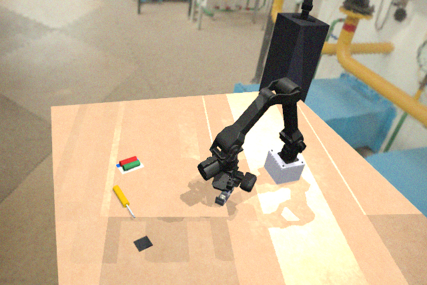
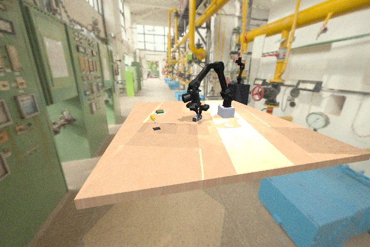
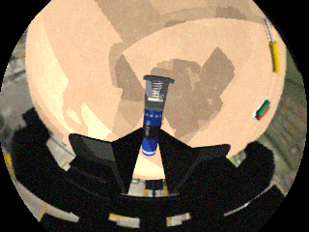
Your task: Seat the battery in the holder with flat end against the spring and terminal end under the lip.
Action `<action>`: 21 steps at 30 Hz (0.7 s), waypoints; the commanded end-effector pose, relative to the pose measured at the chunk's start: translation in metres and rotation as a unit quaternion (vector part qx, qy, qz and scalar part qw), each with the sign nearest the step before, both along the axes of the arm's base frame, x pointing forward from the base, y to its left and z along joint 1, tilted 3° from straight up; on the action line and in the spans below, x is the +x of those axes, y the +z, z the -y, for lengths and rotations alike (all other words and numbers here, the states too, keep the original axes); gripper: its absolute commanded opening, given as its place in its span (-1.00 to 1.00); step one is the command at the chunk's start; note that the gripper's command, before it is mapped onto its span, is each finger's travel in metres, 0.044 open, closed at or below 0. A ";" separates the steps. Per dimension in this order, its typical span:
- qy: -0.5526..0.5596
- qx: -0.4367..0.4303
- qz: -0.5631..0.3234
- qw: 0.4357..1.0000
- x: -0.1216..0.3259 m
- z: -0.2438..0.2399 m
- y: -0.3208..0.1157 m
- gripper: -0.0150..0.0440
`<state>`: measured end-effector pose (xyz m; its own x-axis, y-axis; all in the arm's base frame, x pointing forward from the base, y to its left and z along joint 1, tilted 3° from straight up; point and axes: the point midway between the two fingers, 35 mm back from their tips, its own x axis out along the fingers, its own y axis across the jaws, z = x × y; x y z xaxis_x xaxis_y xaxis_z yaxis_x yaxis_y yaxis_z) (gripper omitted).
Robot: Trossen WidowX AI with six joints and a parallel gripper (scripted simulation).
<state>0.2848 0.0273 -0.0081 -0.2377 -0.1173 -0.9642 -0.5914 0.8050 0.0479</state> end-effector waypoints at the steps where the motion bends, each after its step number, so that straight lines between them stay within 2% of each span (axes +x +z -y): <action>1: -0.001 -0.012 -0.012 1.000 0.003 -0.001 -0.002 -0.24; 21: 0.001 -0.052 -0.071 0.996 0.008 -0.005 -0.010 -0.24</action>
<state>0.2901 0.0313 -0.0174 -0.3548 -0.1981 -0.9137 -0.5875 0.8075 0.0531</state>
